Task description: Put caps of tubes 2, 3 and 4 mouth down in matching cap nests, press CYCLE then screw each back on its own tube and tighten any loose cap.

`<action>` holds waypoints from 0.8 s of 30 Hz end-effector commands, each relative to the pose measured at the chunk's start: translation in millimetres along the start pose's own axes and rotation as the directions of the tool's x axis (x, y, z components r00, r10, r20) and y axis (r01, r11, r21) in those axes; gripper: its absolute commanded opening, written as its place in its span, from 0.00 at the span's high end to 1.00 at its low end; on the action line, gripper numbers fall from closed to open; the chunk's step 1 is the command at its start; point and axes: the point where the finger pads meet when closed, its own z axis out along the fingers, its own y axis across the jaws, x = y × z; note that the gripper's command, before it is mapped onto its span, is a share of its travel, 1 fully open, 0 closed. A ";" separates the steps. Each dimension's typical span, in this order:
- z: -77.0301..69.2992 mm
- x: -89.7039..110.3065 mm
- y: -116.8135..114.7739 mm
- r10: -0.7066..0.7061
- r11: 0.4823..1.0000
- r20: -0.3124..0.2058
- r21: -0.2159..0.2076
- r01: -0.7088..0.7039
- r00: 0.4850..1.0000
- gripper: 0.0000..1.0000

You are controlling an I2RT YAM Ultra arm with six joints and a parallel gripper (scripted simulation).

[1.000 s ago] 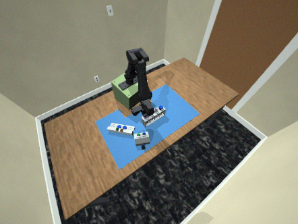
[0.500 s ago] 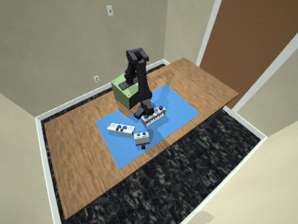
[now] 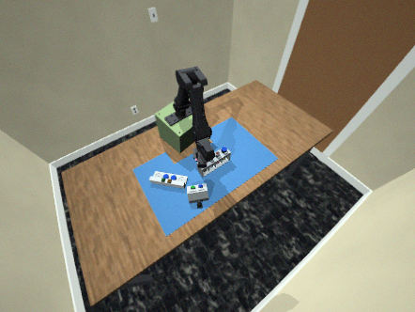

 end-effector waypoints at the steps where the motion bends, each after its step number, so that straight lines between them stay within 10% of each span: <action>1: -2.0 -2.6 1.7 -0.210 0.978 0.011 -0.003 0.210 0.978 1.00; 9: -2.1 -2.6 1.7 -0.533 0.846 0.011 0.000 0.533 0.846 1.00; 17: -2.3 -2.5 1.8 -0.820 0.572 0.010 0.005 0.820 0.572 1.00; 19: -2.3 -2.5 1.8 -0.820 0.572 0.010 0.005 0.820 0.572 1.00; 24: -2.3 -2.5 1.8 -0.936 0.351 0.009 0.007 0.936 0.351 1.00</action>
